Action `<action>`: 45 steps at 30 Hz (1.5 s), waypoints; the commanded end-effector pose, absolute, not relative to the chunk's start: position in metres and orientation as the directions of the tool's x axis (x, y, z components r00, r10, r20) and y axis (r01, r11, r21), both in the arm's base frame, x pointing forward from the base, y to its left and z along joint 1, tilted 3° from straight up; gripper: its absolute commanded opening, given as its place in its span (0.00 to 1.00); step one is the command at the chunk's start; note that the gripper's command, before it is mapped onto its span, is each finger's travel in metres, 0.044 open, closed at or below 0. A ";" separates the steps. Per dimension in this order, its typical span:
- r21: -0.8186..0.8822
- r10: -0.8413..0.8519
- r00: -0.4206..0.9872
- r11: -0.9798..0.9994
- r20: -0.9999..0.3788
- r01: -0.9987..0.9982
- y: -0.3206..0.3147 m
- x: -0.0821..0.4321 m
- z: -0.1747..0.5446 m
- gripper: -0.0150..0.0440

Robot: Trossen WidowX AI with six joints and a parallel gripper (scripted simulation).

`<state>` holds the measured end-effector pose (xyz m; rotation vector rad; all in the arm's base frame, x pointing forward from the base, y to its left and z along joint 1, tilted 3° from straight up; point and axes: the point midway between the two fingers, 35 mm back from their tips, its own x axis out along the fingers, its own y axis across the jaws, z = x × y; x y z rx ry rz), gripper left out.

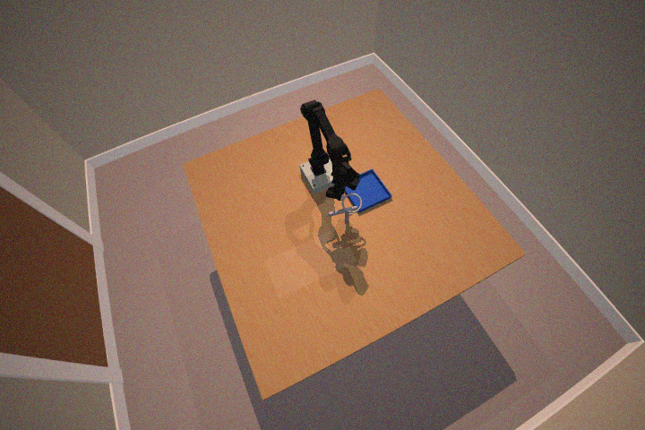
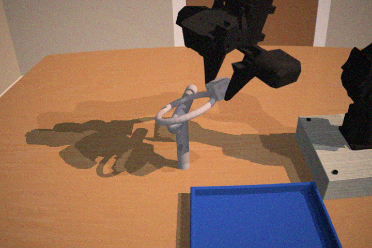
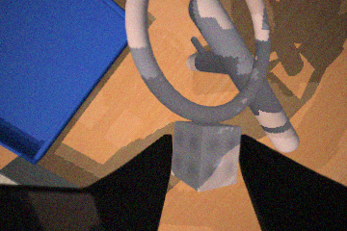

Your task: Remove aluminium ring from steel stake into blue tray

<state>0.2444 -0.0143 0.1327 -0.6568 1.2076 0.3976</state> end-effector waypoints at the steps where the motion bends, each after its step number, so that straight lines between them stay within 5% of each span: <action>1: -0.254 -0.103 0.288 0.791 -0.952 -0.557 -0.011 0.242 0.132 0.25; 45: -0.544 -0.528 0.283 0.838 -0.800 0.026 0.024 0.232 0.160 0.25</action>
